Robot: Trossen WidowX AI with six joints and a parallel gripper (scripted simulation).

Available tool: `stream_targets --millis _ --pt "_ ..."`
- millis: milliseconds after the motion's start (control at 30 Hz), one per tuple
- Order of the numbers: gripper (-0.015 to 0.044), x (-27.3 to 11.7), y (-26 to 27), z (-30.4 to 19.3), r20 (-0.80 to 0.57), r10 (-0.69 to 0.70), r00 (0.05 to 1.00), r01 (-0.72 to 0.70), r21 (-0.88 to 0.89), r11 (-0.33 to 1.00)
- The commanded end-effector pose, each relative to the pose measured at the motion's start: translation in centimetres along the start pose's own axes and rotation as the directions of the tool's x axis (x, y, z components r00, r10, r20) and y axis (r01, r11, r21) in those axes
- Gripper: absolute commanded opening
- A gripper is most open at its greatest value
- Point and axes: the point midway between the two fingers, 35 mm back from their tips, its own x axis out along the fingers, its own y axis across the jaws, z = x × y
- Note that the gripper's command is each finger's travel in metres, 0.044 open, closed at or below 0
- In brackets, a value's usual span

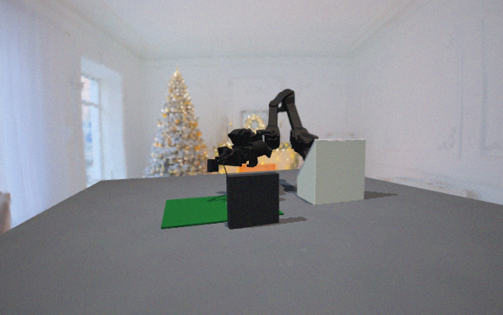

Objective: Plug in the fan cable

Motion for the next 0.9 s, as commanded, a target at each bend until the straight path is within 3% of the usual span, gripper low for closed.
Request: stream_targets --millis 0,867 --pt "0.0 0.0 -0.1 -0.2 0.002 -0.001 1.0 0.001 0.002 1.0" --pt "0.0 -0.5 -0.6 -2.4 -0.001 0.003 1.0 -0.003 -0.002 1.0"
